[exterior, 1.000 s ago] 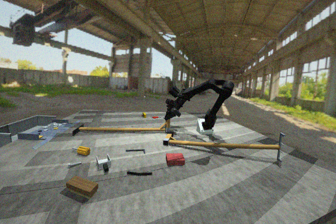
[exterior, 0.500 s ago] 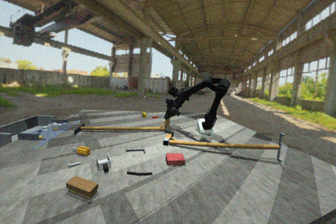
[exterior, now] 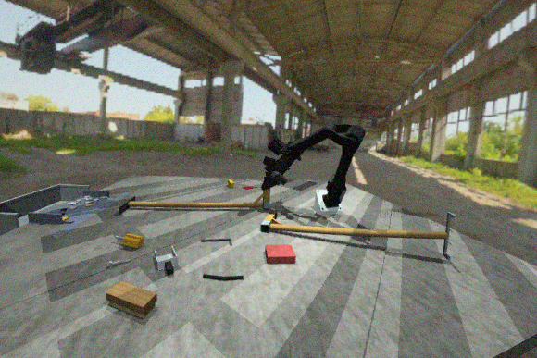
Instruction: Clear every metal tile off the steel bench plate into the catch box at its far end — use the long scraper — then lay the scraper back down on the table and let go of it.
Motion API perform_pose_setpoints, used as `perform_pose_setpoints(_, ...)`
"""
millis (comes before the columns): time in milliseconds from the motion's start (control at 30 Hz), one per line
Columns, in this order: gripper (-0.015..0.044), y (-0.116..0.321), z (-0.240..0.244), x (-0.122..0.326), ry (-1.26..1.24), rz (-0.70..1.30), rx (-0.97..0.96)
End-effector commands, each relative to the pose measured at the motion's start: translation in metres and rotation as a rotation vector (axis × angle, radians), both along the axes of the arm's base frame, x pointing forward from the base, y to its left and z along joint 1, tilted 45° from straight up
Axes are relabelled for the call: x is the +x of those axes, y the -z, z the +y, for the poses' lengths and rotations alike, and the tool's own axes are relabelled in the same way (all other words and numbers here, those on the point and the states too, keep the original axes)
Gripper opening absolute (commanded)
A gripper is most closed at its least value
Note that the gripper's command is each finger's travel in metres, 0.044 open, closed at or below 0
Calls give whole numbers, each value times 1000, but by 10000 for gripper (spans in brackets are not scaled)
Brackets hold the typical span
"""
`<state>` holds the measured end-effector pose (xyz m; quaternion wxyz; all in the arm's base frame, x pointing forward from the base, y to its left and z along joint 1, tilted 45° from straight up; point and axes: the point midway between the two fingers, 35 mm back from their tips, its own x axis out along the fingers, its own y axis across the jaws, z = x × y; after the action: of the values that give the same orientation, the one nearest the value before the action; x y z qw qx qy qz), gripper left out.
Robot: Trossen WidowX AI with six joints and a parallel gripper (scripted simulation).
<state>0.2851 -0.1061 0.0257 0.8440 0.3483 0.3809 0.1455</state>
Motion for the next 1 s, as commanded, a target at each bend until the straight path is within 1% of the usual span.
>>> perform_pose_setpoints(0,0,0,-4,6,5,1,0)
perform_pose_setpoints(967,0,3,-16,51,12,5,-5)
